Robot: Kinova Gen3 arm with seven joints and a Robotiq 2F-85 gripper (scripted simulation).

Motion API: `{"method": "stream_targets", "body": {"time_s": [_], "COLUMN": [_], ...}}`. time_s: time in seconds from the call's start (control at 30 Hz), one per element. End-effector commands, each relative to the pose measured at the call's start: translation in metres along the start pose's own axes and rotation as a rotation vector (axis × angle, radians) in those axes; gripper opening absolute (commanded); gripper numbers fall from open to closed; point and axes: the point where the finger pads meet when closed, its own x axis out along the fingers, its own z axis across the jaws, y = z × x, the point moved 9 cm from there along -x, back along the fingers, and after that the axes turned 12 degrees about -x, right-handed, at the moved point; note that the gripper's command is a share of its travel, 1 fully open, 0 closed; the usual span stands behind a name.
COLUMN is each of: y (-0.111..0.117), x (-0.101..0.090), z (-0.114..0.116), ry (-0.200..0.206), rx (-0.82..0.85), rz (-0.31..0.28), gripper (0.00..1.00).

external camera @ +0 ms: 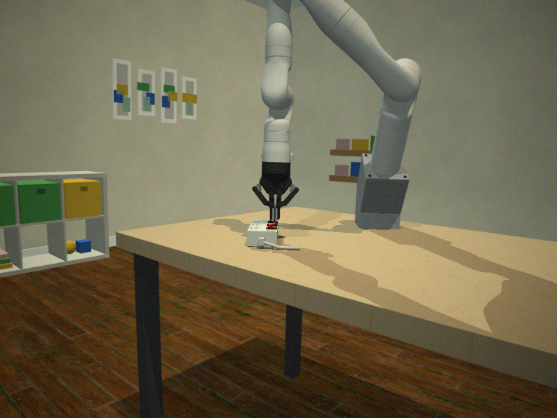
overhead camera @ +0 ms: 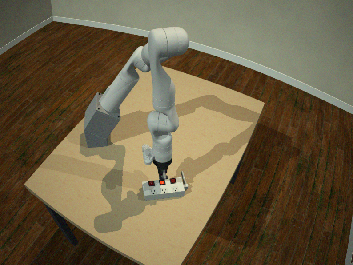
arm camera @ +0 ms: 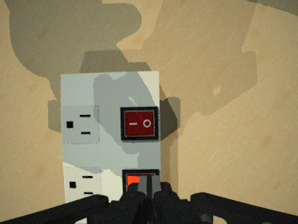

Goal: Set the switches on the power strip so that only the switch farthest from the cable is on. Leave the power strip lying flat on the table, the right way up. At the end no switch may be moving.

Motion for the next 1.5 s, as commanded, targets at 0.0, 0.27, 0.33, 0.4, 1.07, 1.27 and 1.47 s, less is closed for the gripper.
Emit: {"method": "stream_targets", "body": {"time_s": [0.0, 0.27, 0.33, 0.4, 1.07, 1.27, 1.47], "y": [-0.0001, -0.0001, -0.0001, -0.0001, -0.0001, -0.0001, -0.0001], "x": [0.0009, 0.004, 0.0045, 0.0052, 0.0071, 0.0064, 0.0008], "z": [0.0001, 0.0001, 0.0001, 0.0001, 0.0001, 0.0001, 0.0001], "ry": [0.0, 0.0, 0.0, 0.0, 0.0, 0.0, 0.0], "rx": [0.0, 0.0, 0.0, 0.0, 0.0, 0.0, 0.0], "rz": [0.0, 0.0, 0.0, 0.0, 0.0, 0.0, 0.0], "gripper": [0.0, 0.0, 0.0, 0.0, 0.0, 0.0, 0.0]}}
